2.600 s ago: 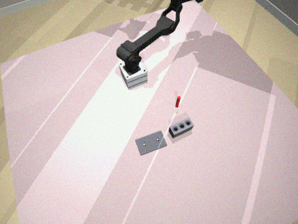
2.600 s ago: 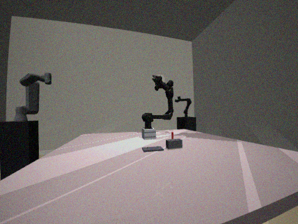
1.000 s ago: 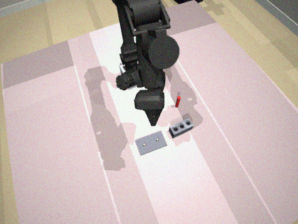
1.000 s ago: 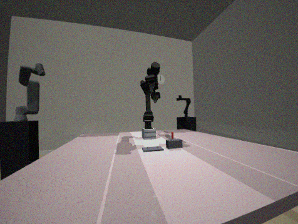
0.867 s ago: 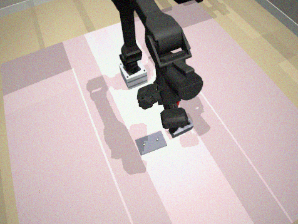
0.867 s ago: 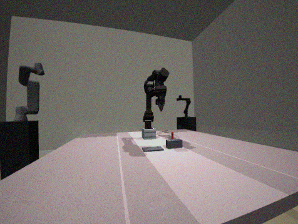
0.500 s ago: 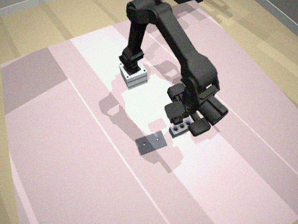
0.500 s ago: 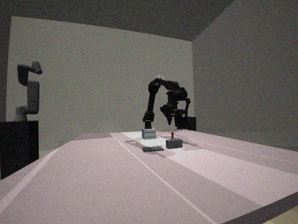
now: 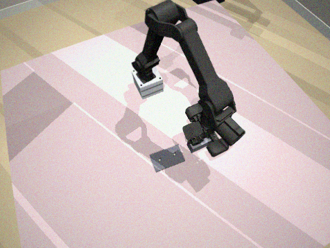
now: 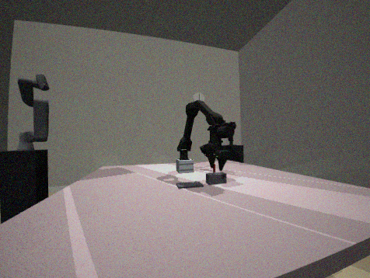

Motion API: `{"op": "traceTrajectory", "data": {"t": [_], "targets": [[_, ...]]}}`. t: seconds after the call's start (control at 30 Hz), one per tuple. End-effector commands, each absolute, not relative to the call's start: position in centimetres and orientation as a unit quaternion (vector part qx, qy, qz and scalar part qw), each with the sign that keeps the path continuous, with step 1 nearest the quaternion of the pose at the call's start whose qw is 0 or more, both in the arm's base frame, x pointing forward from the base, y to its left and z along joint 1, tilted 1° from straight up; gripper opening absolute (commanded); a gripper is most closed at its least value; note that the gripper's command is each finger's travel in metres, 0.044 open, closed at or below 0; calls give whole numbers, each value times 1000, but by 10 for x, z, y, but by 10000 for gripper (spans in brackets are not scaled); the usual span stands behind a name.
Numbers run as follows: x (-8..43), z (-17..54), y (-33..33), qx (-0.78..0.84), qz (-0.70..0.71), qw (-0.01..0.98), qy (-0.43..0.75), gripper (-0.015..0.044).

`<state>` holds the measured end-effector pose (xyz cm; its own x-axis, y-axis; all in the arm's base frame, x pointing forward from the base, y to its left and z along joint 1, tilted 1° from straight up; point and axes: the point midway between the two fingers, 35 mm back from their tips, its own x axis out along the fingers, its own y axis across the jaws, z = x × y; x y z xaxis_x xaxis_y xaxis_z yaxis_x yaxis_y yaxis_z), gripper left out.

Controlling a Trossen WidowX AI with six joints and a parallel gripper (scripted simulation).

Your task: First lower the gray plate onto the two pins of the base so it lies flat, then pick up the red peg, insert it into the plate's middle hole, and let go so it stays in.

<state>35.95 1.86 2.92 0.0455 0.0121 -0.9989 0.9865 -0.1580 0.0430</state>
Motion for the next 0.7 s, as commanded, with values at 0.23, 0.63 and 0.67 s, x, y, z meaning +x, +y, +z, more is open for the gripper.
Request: {"op": "traceTrajectory", "data": {"t": [0.23, 0.63, 0.67], "targets": [[358, 11, 20, 552, -525, 462, 454, 440], [359, -8, 21, 552, -525, 462, 454, 440], [359, -10, 21, 552, -525, 462, 454, 440]]}}
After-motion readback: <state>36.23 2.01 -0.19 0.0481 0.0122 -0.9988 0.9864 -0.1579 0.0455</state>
